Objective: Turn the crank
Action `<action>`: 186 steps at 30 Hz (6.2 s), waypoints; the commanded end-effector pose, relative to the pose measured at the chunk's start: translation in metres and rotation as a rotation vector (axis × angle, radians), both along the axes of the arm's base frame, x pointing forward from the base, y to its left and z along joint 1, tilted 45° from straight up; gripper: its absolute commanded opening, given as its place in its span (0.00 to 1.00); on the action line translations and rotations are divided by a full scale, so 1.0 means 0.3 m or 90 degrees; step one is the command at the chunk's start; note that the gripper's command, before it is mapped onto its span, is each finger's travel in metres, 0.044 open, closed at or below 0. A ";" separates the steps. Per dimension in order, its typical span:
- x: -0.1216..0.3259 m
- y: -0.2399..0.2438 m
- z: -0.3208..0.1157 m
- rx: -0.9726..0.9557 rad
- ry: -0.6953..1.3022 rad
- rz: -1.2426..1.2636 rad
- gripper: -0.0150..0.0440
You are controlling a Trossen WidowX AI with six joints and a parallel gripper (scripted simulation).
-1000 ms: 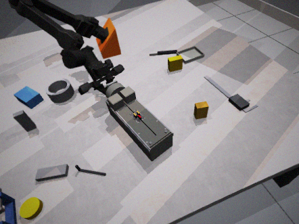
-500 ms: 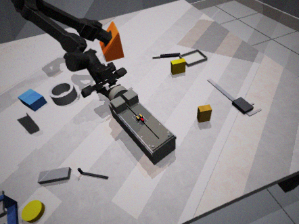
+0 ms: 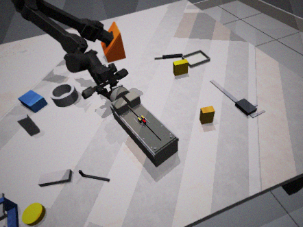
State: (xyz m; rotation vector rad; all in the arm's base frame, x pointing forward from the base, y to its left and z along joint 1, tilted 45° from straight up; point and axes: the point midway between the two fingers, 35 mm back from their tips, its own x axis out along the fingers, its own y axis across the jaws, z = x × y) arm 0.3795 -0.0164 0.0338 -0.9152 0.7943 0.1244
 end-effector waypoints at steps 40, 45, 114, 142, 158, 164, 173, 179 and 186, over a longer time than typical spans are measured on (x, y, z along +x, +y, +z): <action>0.017 -0.018 0.059 -0.006 -0.013 -0.008 0.25; 0.018 -0.017 0.067 -0.006 -0.013 -0.008 0.25; -0.038 0.156 0.128 -0.003 -0.012 -0.008 0.25; -0.046 0.164 0.107 -0.003 -0.012 -0.008 0.25; -0.048 0.167 0.099 -0.003 -0.012 -0.008 0.25; -0.049 0.168 0.097 -0.003 -0.012 -0.008 0.25; -0.050 0.169 0.093 -0.003 -0.012 -0.008 0.25; -0.051 0.170 0.091 -0.003 -0.012 -0.008 0.25; -0.052 0.171 0.087 -0.003 -0.012 -0.008 0.25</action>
